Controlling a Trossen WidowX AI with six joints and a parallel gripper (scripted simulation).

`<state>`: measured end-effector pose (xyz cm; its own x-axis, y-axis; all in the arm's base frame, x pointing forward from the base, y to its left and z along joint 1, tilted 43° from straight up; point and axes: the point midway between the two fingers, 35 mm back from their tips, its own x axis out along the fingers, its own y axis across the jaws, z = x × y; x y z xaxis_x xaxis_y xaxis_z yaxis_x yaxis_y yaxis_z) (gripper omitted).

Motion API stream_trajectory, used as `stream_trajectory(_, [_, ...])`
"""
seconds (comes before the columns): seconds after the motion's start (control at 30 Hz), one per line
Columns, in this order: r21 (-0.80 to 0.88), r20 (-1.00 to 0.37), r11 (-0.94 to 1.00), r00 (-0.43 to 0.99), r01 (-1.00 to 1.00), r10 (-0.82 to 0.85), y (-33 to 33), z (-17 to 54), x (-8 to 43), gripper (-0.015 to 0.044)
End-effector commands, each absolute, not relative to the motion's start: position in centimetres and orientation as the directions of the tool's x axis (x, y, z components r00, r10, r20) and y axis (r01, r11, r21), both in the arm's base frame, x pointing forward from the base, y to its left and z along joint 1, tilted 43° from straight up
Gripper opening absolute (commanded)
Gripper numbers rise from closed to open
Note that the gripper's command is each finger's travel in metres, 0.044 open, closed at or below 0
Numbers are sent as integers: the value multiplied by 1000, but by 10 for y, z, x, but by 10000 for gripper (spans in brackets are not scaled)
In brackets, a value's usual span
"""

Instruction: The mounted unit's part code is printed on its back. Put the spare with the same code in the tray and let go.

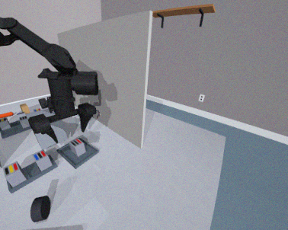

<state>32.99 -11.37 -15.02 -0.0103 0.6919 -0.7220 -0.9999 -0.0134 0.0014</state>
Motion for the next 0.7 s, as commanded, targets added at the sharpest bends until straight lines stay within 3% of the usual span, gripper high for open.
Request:
stream_trajectory(0.0, [-38,-740,1,29,-999,672,-151,-112,334,440])
stream_trajectory(0.67, [-45,-741,23,48,-999,670,-152,-117,335,440])
